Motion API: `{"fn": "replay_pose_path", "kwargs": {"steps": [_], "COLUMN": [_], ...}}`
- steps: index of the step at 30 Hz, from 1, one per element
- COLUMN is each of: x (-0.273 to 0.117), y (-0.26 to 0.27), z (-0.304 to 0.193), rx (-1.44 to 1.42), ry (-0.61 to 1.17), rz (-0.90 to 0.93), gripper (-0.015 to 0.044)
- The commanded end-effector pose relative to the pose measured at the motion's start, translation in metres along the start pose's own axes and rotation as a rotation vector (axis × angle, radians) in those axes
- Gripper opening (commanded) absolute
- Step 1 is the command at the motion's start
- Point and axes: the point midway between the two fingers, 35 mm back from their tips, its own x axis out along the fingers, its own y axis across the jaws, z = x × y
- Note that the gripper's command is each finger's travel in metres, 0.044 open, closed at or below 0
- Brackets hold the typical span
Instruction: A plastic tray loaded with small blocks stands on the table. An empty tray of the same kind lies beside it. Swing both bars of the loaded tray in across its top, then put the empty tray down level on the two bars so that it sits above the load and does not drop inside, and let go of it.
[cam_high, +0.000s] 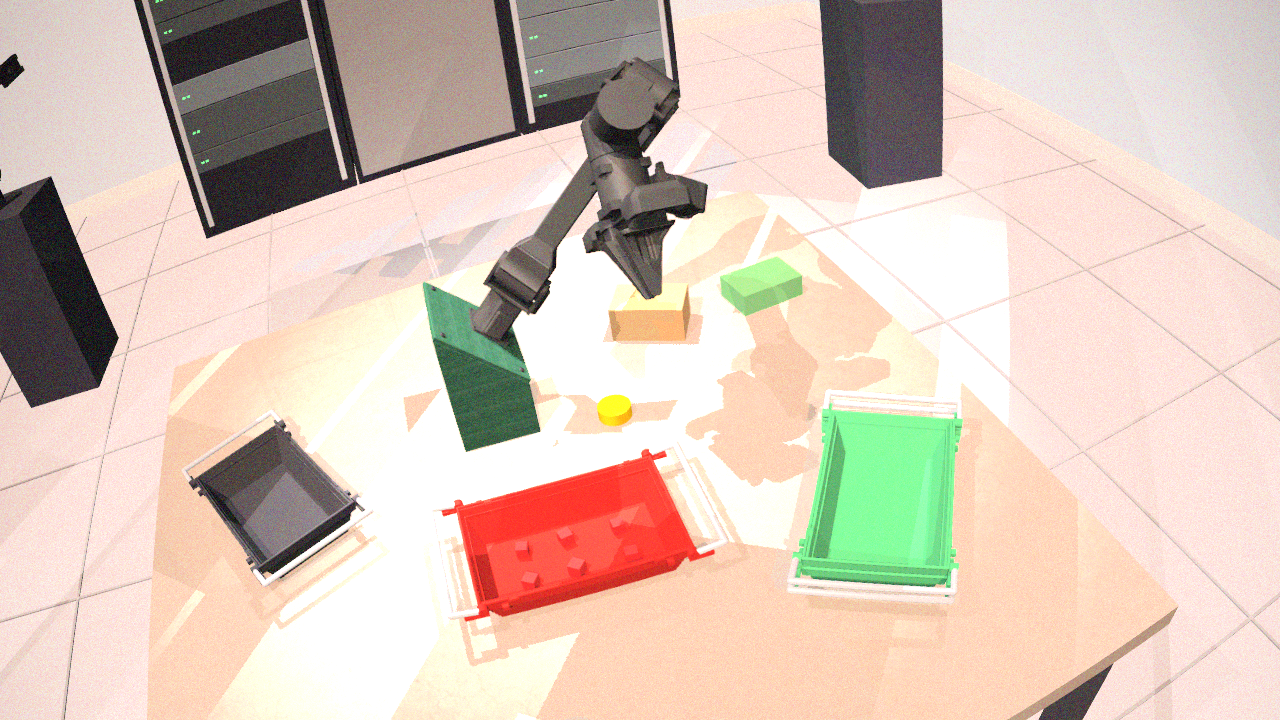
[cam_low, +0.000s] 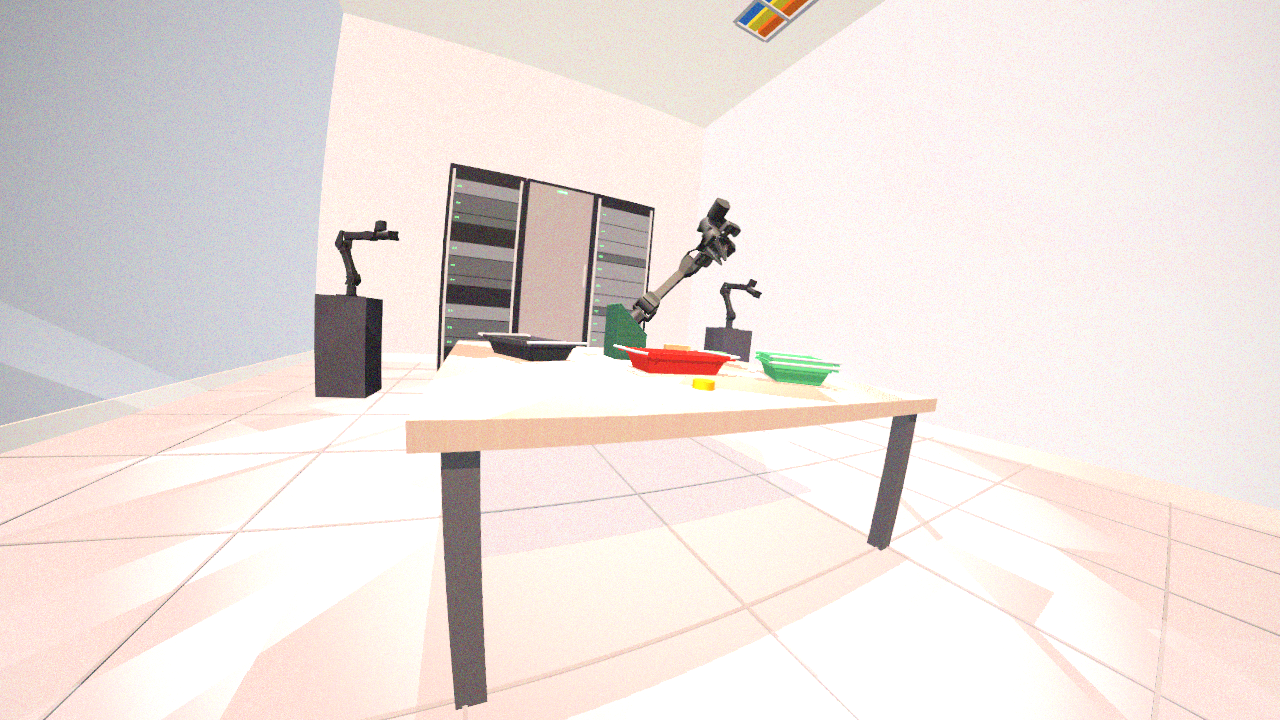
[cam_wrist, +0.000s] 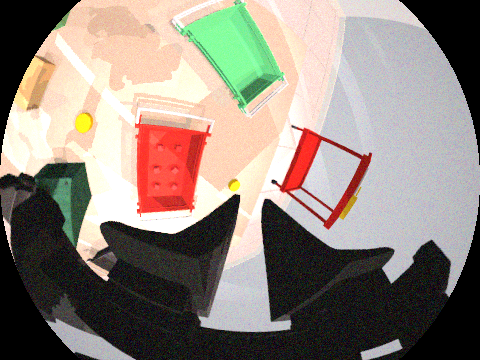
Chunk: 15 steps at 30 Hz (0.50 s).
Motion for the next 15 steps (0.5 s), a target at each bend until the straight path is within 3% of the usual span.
{"fn": "replay_pose_path", "kwargs": {"steps": [1, 7, 15], "x": [0.035, 0.101, 0.194], "y": [0.011, 0.042, 0.116], "z": [0.005, 0.025, 0.053], "rx": [-0.176, -0.532, -1.23], "ry": [-0.045, -0.181, -0.483], "rz": [0.087, 0.231, 0.417], "gripper": [0.0082, 0.0082, 0.0082]}}
